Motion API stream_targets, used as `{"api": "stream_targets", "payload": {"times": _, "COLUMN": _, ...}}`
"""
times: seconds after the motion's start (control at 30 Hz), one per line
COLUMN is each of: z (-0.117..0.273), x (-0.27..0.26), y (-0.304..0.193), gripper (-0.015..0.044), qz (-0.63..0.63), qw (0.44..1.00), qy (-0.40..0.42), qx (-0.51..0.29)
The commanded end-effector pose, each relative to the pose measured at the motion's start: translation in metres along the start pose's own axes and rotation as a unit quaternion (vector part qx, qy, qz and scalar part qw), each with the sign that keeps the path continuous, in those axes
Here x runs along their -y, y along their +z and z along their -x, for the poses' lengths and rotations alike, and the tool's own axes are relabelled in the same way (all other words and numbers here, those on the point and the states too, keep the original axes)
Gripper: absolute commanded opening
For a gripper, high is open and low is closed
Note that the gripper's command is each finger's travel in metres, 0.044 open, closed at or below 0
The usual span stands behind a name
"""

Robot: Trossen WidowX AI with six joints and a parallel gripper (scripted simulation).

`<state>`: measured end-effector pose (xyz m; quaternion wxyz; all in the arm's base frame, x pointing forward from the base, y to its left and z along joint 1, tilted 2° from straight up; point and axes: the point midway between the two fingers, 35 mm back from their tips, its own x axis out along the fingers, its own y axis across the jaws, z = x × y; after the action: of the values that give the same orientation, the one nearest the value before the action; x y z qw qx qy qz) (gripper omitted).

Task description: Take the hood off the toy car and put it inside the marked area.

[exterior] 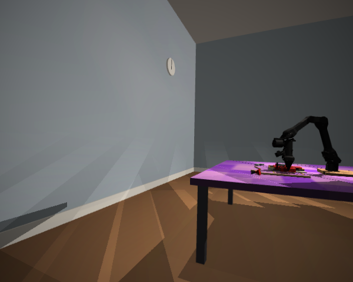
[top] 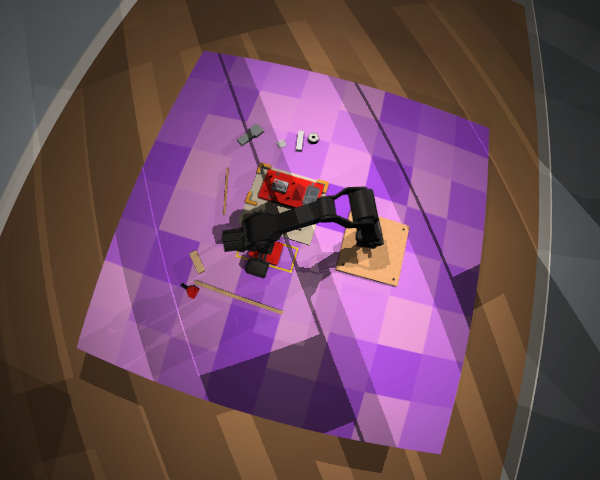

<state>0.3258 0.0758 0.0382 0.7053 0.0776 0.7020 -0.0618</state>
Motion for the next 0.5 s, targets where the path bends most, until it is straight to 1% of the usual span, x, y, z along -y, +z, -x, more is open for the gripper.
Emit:
{"api": "stream_targets", "payload": {"times": 0.0, "z": -0.0029, "x": 0.0001, "y": -0.0010, "gripper": 0.0000, "qz": -0.002, "qw": 1.000, "qy": 0.000, "qx": -0.002}}
{"api": "stream_targets", "payload": {"times": 0.47, "z": -0.0098, "x": 0.0001, "y": -0.0012, "gripper": 0.0000, "qz": -0.002, "qw": 1.000, "qy": 0.000, "qx": -0.002}}
